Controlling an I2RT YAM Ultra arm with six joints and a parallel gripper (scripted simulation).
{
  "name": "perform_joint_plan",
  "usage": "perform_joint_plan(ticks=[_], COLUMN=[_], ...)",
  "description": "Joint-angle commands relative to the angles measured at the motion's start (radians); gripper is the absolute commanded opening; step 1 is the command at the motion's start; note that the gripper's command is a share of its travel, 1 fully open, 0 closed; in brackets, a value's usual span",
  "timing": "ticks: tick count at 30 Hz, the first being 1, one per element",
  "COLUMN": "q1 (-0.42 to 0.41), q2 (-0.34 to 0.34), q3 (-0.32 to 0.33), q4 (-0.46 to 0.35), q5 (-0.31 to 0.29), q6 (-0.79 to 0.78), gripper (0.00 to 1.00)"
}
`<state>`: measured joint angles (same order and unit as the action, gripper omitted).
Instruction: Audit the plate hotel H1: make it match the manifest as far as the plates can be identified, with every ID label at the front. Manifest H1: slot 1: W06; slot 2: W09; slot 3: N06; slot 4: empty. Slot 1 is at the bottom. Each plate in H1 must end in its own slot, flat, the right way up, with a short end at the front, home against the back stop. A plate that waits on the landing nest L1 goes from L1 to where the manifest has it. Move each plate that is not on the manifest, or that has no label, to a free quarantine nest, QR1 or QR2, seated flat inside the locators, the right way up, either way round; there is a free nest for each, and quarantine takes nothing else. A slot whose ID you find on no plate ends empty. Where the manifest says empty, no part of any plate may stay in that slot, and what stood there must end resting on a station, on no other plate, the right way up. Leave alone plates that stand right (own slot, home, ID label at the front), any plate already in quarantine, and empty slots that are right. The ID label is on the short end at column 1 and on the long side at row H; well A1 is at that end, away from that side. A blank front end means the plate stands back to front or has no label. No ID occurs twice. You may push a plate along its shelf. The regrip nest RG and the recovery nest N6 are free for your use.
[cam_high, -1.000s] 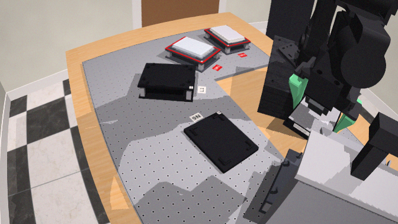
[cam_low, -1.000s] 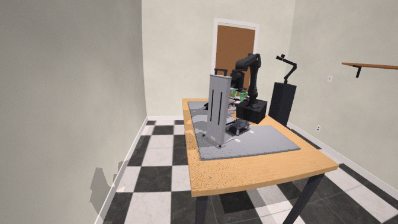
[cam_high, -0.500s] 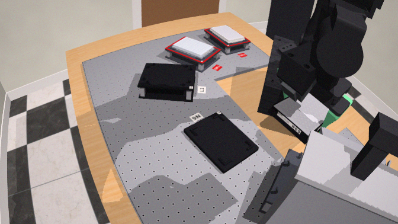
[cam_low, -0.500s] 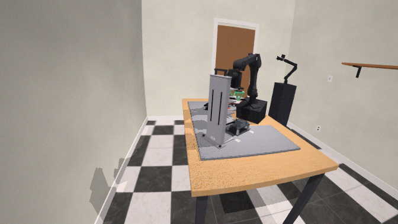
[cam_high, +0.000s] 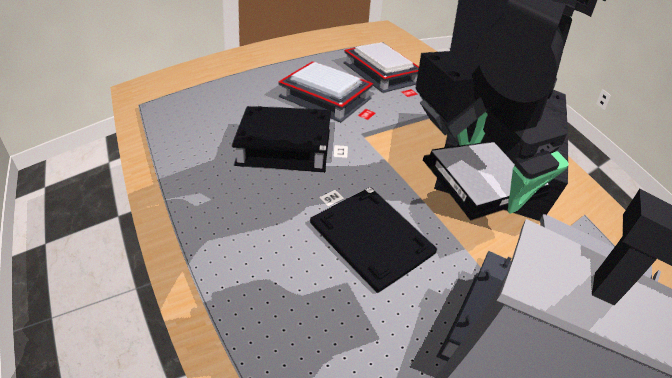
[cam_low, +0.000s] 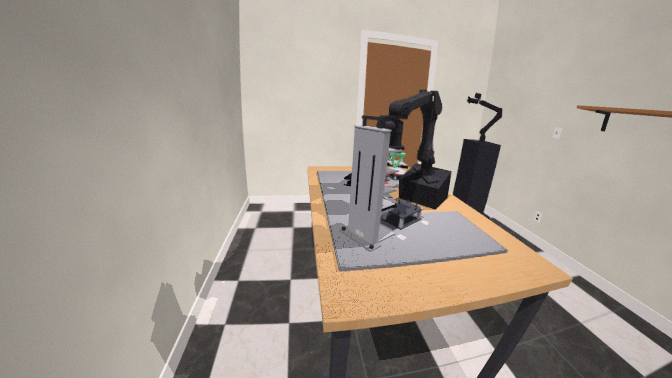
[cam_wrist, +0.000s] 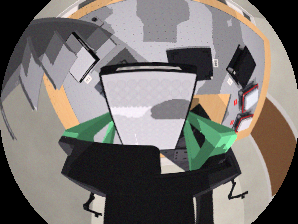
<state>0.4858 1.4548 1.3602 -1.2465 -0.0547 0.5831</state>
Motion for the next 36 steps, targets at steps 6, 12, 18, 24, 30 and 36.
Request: perform_joint_plan(ticks=[6, 12, 18, 24, 30, 36], q1=[-0.110, -0.124, -0.123, -0.187, -0.240, -0.319], q2=[-0.034, -0.033, -0.033, -0.040, -0.044, -0.045], q3=[-0.029, -0.009, -0.009, -0.043, -0.045, -0.062], q4=[0.005, 0.001, 0.001, -0.002, 0.002, -0.001], q5=[-0.031, -0.036, -0.032, -0.048, -0.059, -0.076], q6=[0.045, 0.104, 0.187, 0.236, 0.251, 0.273], gripper=[0.86, 0.86, 0.86, 0.86, 0.86, 0.86])
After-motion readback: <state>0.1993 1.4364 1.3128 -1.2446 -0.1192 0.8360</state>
